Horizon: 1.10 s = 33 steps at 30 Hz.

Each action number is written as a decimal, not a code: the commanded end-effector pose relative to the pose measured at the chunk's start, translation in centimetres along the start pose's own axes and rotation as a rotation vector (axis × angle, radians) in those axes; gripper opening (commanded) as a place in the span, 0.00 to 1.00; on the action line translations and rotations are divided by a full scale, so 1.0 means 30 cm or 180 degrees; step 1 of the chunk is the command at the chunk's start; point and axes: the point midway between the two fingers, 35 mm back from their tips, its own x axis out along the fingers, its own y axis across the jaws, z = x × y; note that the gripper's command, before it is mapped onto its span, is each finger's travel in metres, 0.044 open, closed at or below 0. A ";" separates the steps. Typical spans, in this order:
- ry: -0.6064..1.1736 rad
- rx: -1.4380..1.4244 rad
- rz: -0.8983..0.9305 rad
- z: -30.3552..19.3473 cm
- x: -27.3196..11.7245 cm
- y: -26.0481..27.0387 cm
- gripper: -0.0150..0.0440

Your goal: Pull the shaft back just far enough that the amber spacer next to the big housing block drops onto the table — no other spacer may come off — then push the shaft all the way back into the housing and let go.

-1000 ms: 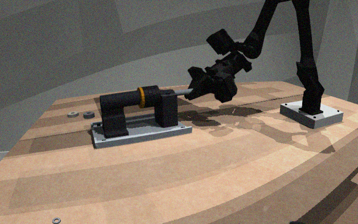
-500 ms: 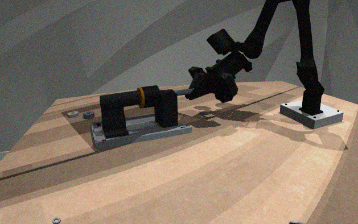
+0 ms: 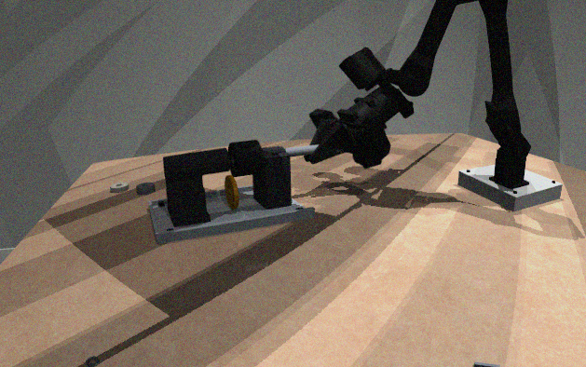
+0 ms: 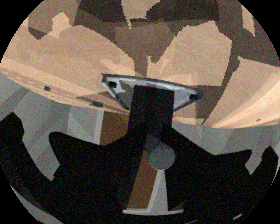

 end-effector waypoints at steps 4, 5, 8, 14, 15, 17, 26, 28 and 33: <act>0.0001 -0.0014 0.0002 0.001 -0.004 0.000 0.25; 0.0000 0.0000 0.0000 0.001 -0.001 0.000 0.25; 0.0000 0.0000 0.0000 0.001 -0.001 0.000 0.25; 0.0000 0.0000 0.0000 0.001 -0.001 0.000 0.25; 0.0000 0.0000 0.0000 0.001 -0.001 0.000 0.25; 0.0000 0.0000 0.0000 0.001 -0.001 0.000 0.25; 0.0002 -0.0013 0.0002 -0.003 0.005 0.000 0.25; 0.0002 -0.0013 0.0002 -0.004 0.007 -0.001 0.25; 0.0002 -0.0013 0.0001 -0.007 0.013 -0.001 0.25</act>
